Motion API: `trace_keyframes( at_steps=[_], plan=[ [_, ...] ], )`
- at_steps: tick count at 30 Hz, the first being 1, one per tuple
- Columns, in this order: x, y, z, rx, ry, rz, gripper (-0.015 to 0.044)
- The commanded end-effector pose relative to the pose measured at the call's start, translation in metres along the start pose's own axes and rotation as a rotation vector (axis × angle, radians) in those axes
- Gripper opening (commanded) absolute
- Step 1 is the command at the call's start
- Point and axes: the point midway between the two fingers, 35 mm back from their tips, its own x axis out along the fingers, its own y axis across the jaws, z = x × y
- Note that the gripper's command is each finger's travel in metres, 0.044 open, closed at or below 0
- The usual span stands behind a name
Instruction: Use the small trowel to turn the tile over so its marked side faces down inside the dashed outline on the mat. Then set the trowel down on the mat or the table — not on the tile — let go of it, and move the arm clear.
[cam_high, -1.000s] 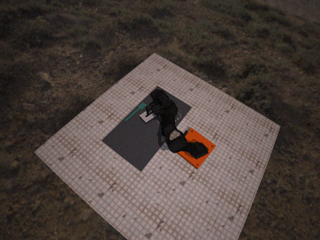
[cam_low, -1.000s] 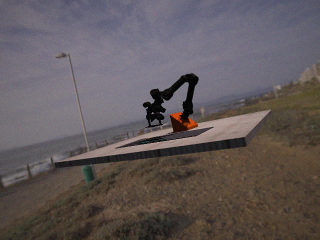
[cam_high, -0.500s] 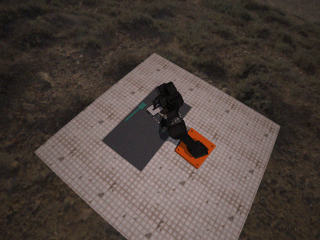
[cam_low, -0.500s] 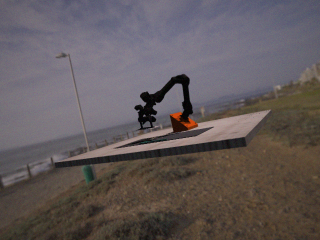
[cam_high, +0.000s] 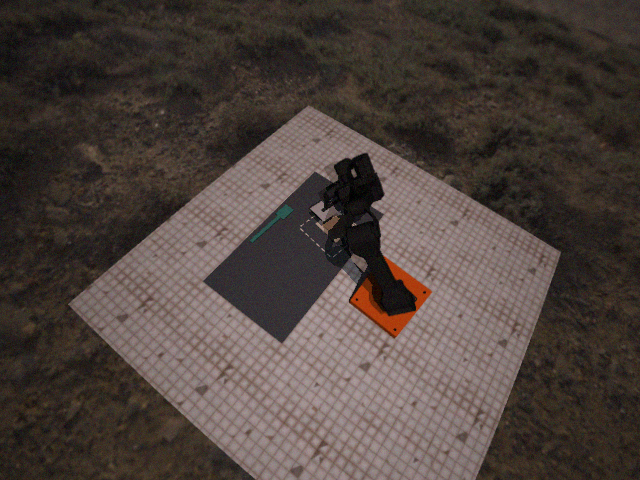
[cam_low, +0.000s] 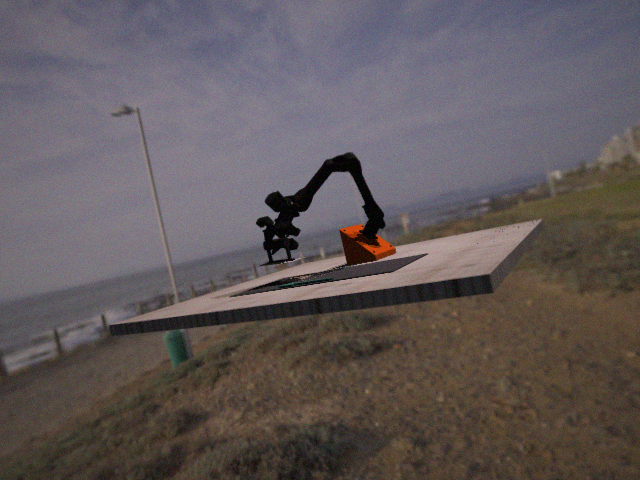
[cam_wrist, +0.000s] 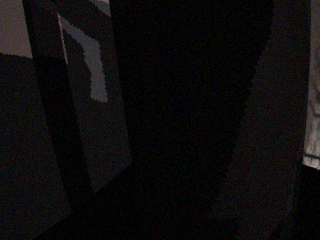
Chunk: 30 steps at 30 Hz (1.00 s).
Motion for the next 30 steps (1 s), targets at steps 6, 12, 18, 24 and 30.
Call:
trace_keyframes(
  at_steps=[6, 12, 18, 24, 30],
  plan=[
    [-0.001, 0.006, -0.046, -0.016, -0.014, -0.033, 0.0000],
    [0.000, 0.019, -0.077, -0.020, -0.023, -0.048, 0.0000],
    [0.000, 0.035, -0.106, -0.024, -0.033, -0.066, 0.0000],
    [0.000, 0.051, -0.130, -0.028, -0.042, -0.085, 0.0000],
    [0.000, 0.052, -0.131, -0.028, -0.042, -0.086, 0.0000]
  ],
)
